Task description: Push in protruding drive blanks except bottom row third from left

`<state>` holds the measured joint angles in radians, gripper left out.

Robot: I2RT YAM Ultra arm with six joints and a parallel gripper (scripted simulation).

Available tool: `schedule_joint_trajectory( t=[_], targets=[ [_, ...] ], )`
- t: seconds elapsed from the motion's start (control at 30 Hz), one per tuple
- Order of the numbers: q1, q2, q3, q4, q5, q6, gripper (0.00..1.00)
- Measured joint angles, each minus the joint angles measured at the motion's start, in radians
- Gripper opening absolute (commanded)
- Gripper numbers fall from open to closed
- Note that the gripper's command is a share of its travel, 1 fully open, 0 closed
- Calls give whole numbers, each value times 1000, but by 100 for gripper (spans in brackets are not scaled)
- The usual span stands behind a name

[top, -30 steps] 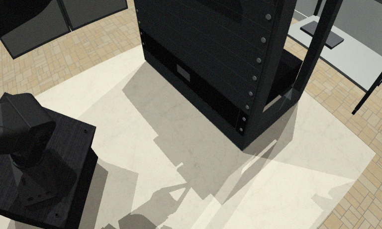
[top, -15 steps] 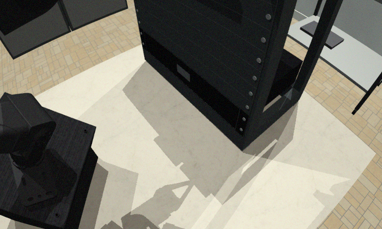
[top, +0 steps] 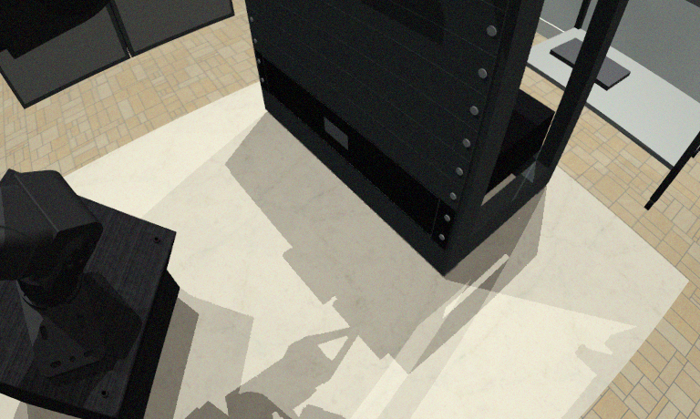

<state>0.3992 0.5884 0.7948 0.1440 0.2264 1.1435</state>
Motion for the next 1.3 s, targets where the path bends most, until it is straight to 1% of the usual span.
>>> schedule_joint_trajectory(
  t=[1.3],
  targets=[
    [-13,33,22,2,-12,3,0]
  ],
)
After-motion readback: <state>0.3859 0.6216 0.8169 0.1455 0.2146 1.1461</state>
